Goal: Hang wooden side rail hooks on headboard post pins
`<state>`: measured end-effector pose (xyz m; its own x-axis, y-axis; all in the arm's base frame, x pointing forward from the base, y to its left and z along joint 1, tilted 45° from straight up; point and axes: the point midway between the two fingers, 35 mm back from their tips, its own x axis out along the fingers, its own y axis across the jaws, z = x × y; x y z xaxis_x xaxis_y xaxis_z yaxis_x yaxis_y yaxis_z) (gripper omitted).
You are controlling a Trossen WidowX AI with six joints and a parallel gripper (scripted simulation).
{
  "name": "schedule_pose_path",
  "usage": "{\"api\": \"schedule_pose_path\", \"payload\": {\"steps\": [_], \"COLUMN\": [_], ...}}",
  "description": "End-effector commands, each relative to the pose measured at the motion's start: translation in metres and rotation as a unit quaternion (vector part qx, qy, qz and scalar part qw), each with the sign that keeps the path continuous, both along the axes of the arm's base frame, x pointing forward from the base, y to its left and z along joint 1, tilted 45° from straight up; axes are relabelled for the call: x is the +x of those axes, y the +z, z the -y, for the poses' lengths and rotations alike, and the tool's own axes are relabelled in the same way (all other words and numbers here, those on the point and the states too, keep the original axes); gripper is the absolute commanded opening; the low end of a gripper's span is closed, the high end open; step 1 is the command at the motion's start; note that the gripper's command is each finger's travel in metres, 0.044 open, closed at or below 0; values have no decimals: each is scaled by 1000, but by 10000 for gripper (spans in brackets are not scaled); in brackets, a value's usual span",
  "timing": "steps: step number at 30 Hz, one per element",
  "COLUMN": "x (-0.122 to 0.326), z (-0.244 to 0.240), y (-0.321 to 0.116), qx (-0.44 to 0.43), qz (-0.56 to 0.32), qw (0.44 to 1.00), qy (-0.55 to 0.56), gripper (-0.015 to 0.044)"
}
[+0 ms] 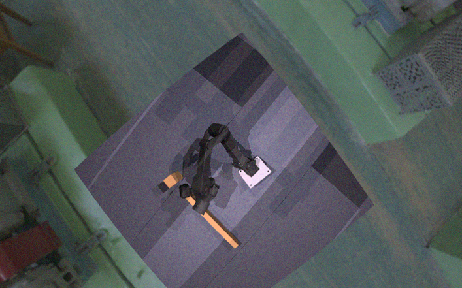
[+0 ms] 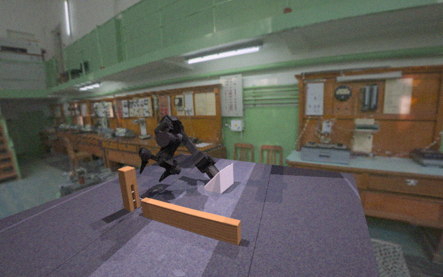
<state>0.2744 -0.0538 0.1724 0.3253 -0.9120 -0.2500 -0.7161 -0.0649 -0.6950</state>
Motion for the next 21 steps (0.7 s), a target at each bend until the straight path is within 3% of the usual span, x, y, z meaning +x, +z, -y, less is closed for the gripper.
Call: {"api": "schedule_pose_path", "payload": {"steps": [1,11,21], "x": [6,11,17], "z": [-2,-3,-7], "y": [-5,-8,-10], "qx": [44,107,177], "qz": [197,465,687], "qw": [978,874,697], "qy": [-51,-95,-107], "gripper": [440,440,440]}}
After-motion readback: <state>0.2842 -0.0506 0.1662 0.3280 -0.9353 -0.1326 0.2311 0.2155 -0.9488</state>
